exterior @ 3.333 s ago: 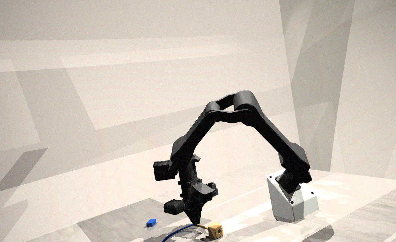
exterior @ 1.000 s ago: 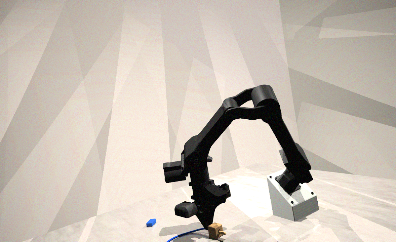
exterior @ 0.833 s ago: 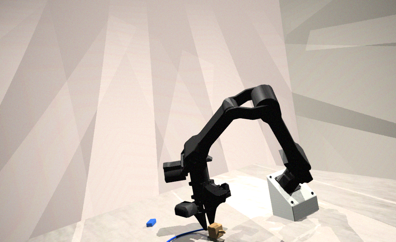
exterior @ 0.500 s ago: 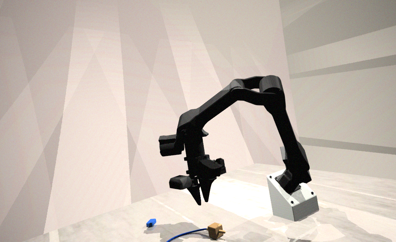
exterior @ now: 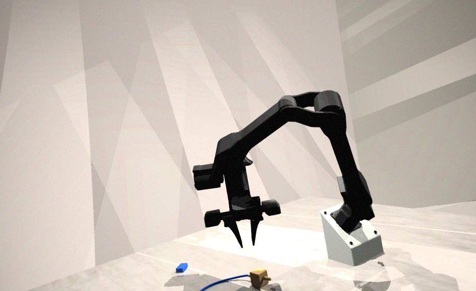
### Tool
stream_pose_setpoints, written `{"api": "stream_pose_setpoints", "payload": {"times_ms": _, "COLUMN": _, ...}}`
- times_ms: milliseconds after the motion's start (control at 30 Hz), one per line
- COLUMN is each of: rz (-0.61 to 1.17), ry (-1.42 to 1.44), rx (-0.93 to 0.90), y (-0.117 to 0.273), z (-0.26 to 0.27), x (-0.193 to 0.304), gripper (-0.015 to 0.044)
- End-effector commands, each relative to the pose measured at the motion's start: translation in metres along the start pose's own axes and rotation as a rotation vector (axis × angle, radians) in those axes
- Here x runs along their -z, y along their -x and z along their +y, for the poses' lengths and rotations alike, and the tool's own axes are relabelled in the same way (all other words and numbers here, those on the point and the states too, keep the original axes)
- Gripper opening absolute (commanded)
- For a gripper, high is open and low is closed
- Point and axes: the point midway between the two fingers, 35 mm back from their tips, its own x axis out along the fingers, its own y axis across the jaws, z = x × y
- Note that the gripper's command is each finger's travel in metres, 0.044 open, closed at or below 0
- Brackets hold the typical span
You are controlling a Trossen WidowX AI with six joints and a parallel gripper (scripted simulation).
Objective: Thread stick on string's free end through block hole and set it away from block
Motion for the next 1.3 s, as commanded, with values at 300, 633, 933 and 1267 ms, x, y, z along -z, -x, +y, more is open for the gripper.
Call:
{"api": "stream_pose_setpoints", "payload": {"times_ms": 300, "rz": -0.012, "ry": -1.329, "rx": 0.002, "y": 0.003, "z": 0.018, "x": -0.024, "gripper": 0.0125}}
{"api": "stream_pose_setpoints", "payload": {"times_ms": 633, "rz": -0.012, "ry": -1.902, "rx": -0.004, "y": 0.003, "z": 0.026, "x": -0.032, "gripper": 0.0125}}
{"api": "stream_pose_setpoints", "payload": {"times_ms": 933, "rz": -0.01, "ry": -2.42, "rx": -0.009, "y": 0.003, "z": 0.032, "x": -0.039, "gripper": 0.0125}}
{"api": "stream_pose_setpoints", "payload": {"times_ms": 1267, "rz": -0.009, "ry": -2.473, "rx": -0.01, "y": 0.003, "z": 0.032, "x": -0.039, "gripper": 0.0125}}
